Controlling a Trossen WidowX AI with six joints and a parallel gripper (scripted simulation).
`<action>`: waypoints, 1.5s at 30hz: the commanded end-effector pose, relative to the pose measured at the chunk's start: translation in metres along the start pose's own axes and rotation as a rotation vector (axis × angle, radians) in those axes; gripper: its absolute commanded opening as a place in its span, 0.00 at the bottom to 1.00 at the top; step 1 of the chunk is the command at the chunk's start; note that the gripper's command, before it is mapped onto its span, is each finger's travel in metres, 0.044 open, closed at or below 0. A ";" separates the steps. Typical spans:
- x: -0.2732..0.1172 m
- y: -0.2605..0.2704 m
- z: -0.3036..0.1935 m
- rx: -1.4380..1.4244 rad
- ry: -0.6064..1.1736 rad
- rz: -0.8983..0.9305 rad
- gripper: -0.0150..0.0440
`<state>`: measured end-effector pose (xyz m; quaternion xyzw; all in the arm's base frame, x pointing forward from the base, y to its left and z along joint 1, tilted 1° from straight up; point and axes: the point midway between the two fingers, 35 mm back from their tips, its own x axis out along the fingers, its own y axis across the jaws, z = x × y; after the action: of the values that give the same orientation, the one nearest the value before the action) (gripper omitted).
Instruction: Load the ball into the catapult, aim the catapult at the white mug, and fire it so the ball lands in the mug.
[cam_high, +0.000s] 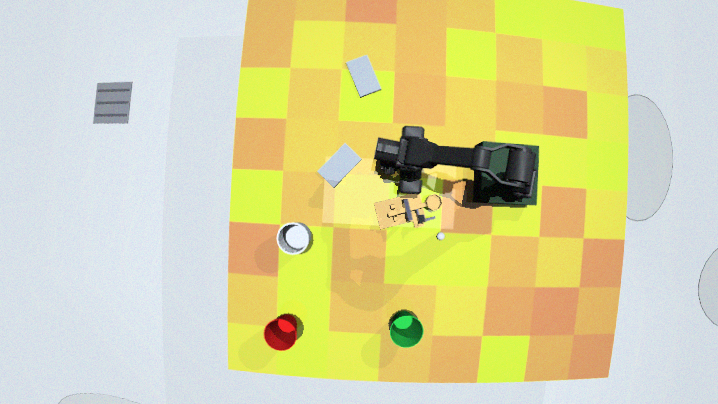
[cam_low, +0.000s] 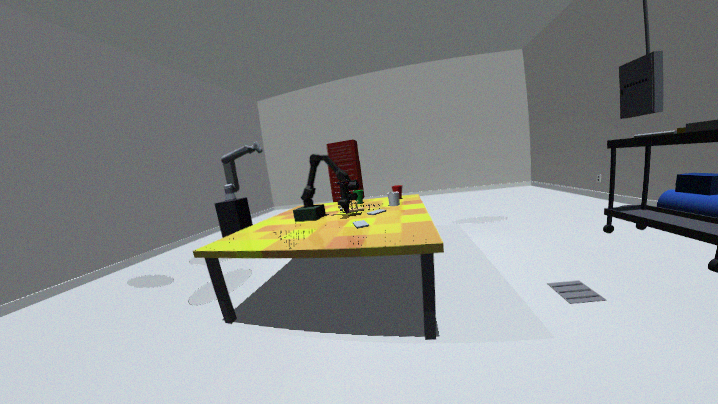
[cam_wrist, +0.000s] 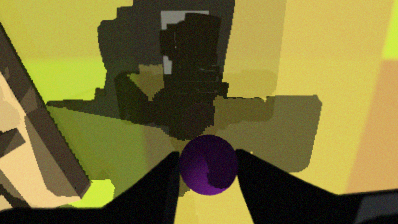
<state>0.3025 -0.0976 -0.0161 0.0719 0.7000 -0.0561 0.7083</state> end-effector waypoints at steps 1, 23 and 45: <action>-0.032 -0.002 0.008 -0.002 -0.025 -0.003 0.25; -0.096 0.033 -0.013 -0.076 0.062 0.004 0.25; -0.067 0.116 -0.073 -0.299 0.323 -0.048 0.25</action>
<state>0.2551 0.0243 0.0555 -0.0357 0.7999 0.0442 0.5974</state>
